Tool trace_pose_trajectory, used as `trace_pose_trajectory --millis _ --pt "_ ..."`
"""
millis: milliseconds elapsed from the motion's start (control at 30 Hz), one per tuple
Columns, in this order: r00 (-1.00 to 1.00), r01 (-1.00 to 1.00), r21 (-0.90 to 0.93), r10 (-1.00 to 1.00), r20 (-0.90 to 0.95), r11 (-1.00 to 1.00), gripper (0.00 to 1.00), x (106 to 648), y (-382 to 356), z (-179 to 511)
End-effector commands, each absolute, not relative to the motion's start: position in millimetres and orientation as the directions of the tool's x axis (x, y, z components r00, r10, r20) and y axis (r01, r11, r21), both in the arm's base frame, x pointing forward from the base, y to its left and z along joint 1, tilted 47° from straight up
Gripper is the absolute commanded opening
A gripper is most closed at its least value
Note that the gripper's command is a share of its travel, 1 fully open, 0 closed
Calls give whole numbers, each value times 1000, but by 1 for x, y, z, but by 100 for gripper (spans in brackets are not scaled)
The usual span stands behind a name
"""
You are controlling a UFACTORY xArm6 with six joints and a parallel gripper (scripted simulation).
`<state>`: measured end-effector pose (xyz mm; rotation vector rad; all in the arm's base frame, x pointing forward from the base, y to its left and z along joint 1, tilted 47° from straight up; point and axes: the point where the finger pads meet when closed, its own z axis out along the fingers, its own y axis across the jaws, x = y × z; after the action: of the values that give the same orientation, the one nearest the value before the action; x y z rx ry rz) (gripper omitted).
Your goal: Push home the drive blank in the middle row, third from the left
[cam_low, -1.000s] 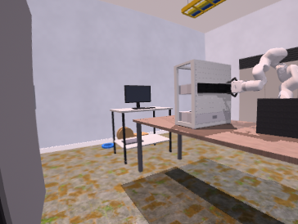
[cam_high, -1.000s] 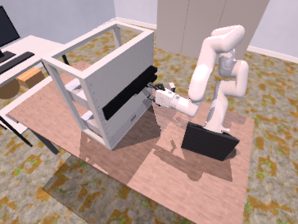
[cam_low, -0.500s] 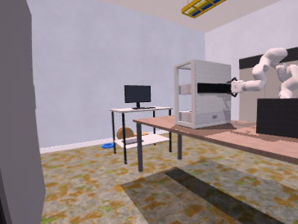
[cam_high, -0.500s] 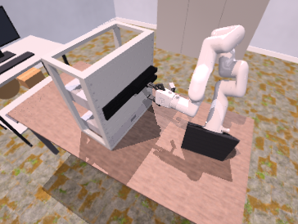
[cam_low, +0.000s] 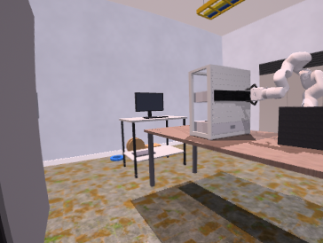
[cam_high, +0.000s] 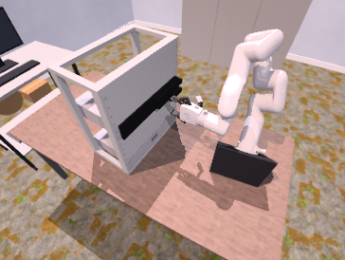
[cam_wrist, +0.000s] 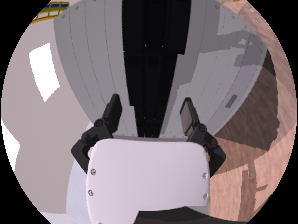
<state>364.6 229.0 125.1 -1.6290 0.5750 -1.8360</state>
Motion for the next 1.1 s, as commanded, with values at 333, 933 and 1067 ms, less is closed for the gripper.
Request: trace_pose_trajectory --millis 333,933,1067 --pt "-57 158 -679 -693 719 -717 0 365 230 126" --pt "-57 158 -679 -693 719 -717 0 365 230 126" --pt "-57 158 -679 -693 719 -717 0 365 230 126"
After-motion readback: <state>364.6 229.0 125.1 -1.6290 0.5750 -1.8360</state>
